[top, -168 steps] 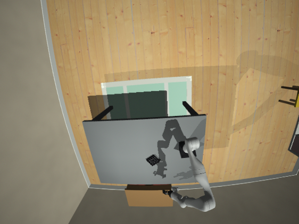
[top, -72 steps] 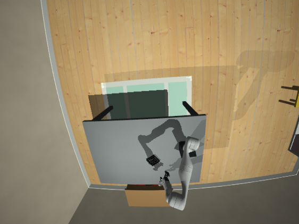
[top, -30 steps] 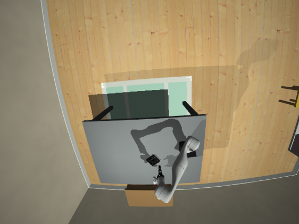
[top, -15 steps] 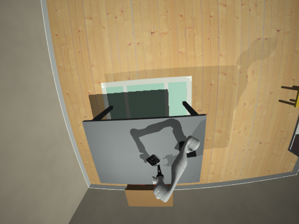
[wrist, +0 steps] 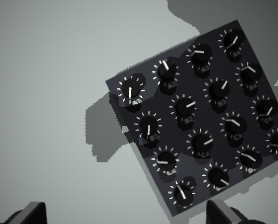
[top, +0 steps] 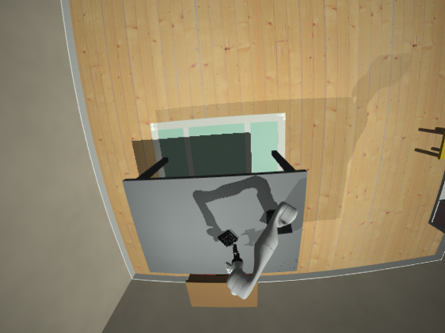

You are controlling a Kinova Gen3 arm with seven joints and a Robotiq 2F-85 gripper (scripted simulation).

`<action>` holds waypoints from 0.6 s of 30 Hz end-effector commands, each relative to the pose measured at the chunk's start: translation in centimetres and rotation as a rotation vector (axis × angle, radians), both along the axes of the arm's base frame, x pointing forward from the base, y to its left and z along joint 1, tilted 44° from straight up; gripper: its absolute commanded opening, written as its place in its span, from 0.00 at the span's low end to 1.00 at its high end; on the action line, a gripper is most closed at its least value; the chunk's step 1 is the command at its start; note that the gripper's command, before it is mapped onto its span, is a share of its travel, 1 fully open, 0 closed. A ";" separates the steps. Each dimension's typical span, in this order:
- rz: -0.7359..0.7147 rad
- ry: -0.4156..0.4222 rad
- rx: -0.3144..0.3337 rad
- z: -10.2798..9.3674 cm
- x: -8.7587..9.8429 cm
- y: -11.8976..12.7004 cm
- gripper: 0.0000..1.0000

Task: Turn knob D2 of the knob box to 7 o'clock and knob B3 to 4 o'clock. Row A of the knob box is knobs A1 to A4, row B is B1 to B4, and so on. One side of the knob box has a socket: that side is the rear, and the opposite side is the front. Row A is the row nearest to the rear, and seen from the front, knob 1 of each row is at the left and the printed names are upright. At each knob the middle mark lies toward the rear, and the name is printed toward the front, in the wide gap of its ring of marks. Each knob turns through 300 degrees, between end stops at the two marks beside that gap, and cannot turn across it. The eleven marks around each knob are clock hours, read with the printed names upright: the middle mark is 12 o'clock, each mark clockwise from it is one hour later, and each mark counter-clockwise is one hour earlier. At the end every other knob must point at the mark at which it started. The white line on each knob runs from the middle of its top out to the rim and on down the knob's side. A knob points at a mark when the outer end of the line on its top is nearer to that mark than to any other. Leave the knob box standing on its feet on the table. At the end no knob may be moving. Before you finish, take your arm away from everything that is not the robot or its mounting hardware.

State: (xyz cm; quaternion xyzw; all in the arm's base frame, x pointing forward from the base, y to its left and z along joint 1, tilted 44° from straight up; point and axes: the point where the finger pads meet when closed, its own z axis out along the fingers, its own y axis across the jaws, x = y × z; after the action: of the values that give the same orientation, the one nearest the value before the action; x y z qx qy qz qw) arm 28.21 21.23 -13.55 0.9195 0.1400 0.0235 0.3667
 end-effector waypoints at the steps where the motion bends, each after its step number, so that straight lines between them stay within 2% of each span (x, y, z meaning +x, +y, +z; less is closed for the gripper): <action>1: -0.002 -0.001 0.003 0.1 0.1 0.1 1.00; 18: 0.046 0.054 -0.014 0.8 0.6 -0.5 1.00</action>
State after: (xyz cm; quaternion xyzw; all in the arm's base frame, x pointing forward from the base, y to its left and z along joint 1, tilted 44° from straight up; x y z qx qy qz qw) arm 28.75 20.70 -12.85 0.9131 0.1721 0.0059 0.3696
